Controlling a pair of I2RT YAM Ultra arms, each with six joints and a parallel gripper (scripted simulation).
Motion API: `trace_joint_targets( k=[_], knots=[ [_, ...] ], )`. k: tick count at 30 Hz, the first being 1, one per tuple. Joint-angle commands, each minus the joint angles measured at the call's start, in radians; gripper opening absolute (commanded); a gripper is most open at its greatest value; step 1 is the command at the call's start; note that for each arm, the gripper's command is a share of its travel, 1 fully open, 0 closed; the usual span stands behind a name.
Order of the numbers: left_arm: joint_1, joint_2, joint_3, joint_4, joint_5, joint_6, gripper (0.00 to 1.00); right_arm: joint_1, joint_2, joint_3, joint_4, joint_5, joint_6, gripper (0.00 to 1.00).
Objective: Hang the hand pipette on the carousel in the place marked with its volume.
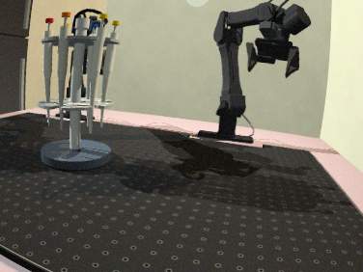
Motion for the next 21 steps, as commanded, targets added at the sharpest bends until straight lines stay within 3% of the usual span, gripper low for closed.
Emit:
trace_joint_targets(
  k=[1,2,3,21],
  knots=[
    [0.009,0.001,0.015,0.012,0.021,0.007,1.0,0.007,-0.033,0.03,0.015,-0.006,0.002,0.5],
    [0.009,0.001,0.015,0.012,0.021,0.007,1.0,0.007,-0.033,0.03,0.015,-0.006,0.002,0.5],
    [0.009,0.001,0.015,0.012,0.021,0.007,1.0,0.007,-0.033,0.03,0.015,-0.006,0.002,0.12],
    [0.009,0.001,0.015,0.012,0.021,0.007,1.0,0.007,-0.033,0.03,0.013,0.003,0.003,0.12]
  ],
)
